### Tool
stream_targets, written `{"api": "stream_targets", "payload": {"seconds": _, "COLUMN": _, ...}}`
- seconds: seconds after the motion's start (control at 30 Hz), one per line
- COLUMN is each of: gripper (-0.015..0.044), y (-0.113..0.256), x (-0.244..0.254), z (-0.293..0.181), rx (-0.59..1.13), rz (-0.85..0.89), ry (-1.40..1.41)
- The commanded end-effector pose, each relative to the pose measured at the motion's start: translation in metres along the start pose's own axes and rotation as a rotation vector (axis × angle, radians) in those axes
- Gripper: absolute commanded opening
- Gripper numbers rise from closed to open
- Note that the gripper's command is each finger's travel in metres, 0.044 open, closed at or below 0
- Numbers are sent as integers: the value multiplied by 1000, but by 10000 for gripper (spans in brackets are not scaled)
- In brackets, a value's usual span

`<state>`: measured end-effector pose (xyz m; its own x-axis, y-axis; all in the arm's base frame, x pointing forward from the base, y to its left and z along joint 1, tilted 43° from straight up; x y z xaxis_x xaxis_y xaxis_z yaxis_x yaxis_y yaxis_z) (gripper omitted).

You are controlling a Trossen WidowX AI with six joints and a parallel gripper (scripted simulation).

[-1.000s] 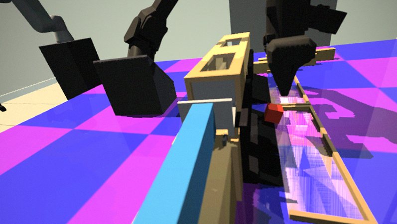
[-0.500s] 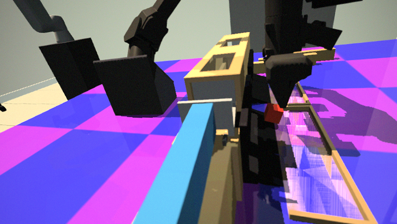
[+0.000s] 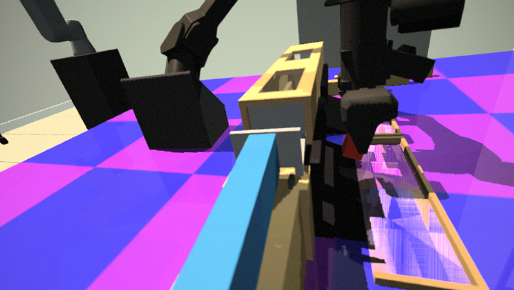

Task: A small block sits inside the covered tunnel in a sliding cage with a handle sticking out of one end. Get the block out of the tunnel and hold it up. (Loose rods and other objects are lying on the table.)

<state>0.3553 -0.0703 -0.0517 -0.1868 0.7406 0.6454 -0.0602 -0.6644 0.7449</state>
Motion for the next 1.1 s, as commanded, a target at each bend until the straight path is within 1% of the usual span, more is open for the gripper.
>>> {"api": "stream_targets", "payload": {"seconds": 0.0, "gripper": 440, "y": -12, "x": 1, "z": -4, "rx": 8, "rz": 14, "ry": -13}}
{"api": "stream_targets", "payload": {"seconds": 0.4, "gripper": 440, "y": -25, "x": 3, "z": -7, "rx": 8, "rz": 17, "ry": -12}}
{"api": "stream_targets", "payload": {"seconds": 0.43, "gripper": 414, "y": -19, "x": 3, "z": -4, "rx": 2, "rz": 6, "ry": 0}}
{"api": "stream_targets", "payload": {"seconds": 0.83, "gripper": 99, "y": -19, "x": 3, "z": -4, "rx": 2, "rz": 6, "ry": 0}}
{"api": "stream_targets", "payload": {"seconds": 1.0, "gripper": 65, "y": -19, "x": 3, "z": -4, "rx": 2, "rz": 6, "ry": 0}}
{"api": "stream_targets", "payload": {"seconds": 1.07, "gripper": 13, "y": -17, "x": 3, "z": -4, "rx": 2, "rz": 6, "ry": 0}}
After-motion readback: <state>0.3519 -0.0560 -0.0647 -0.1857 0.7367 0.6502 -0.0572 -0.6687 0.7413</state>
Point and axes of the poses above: the point midway between the two fingers, 35 mm back from their tips, its own y axis back along the fingers, its own x axis across the jaws, z = x × y, the point moved 6 cm from there along y, back along the fingers, and after that the axes turned 12 degrees about y, right-handed, at the moved point
